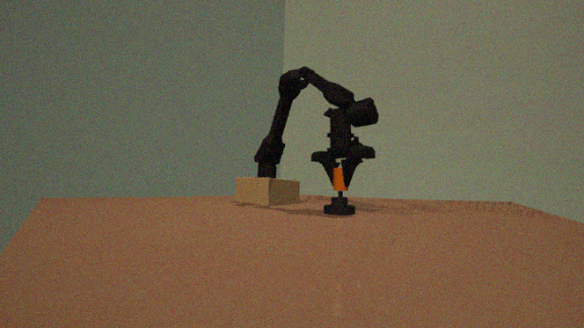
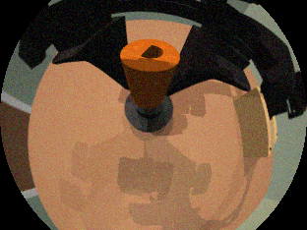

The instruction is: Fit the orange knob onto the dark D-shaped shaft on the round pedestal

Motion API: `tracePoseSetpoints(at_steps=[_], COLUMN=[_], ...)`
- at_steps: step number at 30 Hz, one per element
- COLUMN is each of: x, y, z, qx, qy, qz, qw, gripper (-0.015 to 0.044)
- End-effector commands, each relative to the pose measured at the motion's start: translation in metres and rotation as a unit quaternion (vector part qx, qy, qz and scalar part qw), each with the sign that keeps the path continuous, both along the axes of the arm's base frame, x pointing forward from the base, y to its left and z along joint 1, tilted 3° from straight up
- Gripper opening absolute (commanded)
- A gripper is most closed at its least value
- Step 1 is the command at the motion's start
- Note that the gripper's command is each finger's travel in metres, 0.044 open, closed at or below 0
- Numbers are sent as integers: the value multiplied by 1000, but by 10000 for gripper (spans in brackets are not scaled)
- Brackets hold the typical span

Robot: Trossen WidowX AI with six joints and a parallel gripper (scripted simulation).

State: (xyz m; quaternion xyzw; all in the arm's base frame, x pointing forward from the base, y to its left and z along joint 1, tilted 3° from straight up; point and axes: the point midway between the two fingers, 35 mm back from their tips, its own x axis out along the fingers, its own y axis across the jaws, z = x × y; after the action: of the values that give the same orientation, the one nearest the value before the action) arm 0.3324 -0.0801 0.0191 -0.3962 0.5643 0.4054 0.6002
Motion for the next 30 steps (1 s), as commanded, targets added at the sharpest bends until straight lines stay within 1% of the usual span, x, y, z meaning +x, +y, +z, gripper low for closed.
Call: tracePoseSetpoints(at_steps=[1,7,12,16,18,30], x=[-1,-3,-5,-6,-6,-6], y=[0,0,1,2,2,3], z=[2,1,0,-2,-2,0], qx=[7,14,19,22,22,22], qy=[9,16,22,26,26,26], qz=[-209,-408,-560,-643,-656,-656], qw=[978,913,828,765,754,754], gripper=[0,0,0,0,0,0])
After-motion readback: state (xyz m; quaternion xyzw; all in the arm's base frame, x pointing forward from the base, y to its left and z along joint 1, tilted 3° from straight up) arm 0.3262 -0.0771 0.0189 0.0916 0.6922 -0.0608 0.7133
